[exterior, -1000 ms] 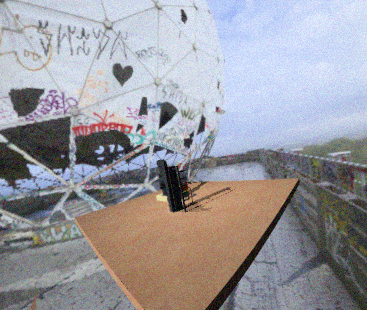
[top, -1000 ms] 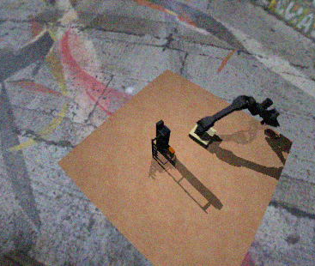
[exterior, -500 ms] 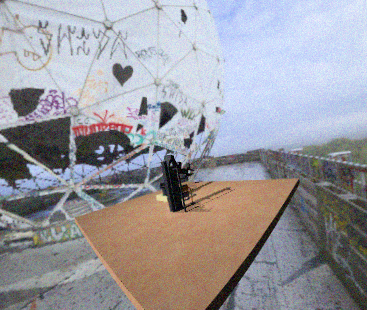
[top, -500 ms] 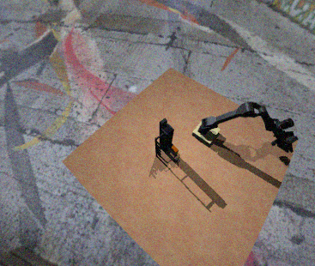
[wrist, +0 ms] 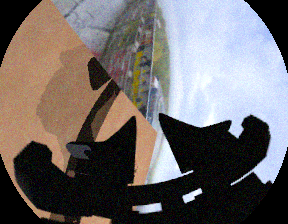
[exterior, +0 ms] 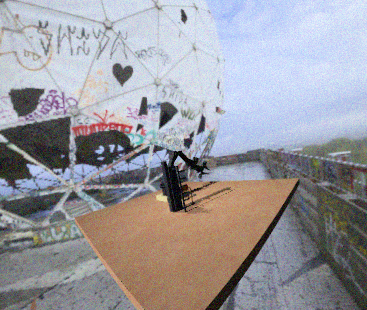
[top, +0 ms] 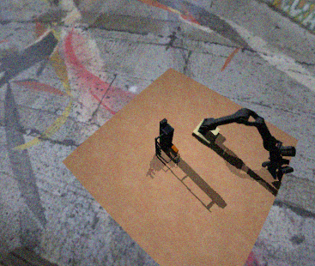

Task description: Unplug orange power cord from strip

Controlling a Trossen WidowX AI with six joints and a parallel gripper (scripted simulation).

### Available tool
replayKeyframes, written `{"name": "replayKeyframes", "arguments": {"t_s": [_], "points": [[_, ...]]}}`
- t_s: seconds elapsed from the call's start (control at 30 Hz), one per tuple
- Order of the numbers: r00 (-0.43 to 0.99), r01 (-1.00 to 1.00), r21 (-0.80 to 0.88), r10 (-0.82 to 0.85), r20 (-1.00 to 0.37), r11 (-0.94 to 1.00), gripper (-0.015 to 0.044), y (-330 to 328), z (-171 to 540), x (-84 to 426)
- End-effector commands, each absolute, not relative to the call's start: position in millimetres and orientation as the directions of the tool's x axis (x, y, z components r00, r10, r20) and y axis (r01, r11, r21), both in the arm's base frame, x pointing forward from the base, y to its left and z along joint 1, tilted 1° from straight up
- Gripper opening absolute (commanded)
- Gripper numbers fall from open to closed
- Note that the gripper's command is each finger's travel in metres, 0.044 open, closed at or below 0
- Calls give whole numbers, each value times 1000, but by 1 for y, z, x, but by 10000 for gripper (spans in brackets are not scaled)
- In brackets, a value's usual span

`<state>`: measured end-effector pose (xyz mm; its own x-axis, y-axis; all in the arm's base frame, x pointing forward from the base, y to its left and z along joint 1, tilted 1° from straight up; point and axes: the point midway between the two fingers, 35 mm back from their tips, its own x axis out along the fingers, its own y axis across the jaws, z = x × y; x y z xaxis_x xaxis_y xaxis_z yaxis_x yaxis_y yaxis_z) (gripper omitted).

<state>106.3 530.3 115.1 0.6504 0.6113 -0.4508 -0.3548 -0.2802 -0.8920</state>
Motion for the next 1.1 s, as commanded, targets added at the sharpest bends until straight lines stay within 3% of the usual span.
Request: {"name": "replayKeyframes", "arguments": {"t_s": [0.0, 0.27, 0.57, 0.83, 1.07], "points": [[657, -386, -862, 558, -507, -329, 160, 508, 118, 150], [698, -524, -796, 384, -605, -302, 160, 440, 119, 254], [652, -680, -669, 169, -739, -301, 160, 330, 117, 340], [532, -826, -521, 7, -847, -216, 160, 213, 118, 378], [370, -928, -366, -78, -926, -70, 160, 106, 123, 377]]}}
